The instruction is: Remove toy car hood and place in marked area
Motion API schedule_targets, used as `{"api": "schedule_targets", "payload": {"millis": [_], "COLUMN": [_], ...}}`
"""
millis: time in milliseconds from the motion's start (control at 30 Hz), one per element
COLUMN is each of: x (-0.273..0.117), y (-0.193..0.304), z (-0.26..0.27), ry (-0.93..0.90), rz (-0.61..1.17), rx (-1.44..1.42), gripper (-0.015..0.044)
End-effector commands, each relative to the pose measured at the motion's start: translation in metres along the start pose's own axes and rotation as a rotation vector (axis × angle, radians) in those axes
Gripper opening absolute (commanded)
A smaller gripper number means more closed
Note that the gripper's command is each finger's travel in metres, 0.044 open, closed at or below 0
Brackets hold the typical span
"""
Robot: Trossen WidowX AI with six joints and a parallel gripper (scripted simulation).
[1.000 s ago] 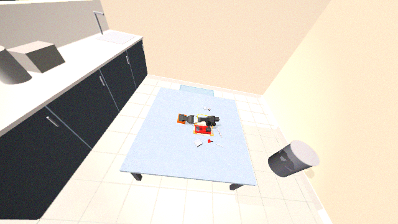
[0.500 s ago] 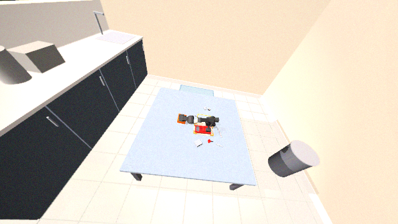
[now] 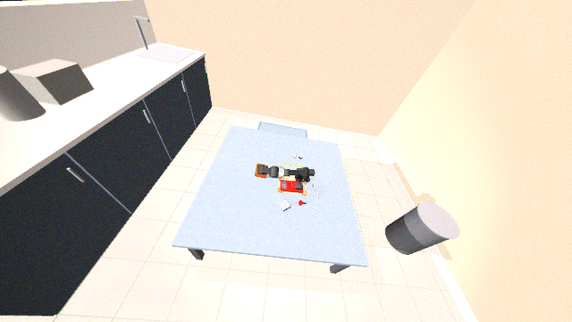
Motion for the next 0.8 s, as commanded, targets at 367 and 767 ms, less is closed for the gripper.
{"api": "schedule_targets", "payload": {"millis": [367, 767], "x": [-0.005, -0.013], "y": [0.000, 0.000], "z": [0.000, 0.000], "ry": [-0.001, -0.001], "rz": [0.000, 0.000], "rx": [0.001, 0.000], "gripper": [0.0032, 0.0000]}}
Point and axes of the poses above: the point midway between the two fingers, 35 mm back from their tips, its own x axis out along the fingers, its own z axis across the jaws, y = z × x, the point moved 6 cm from there along -x, back along the fingers, and after that the axes turned 1 degree about -x, right-handed, at the moved point
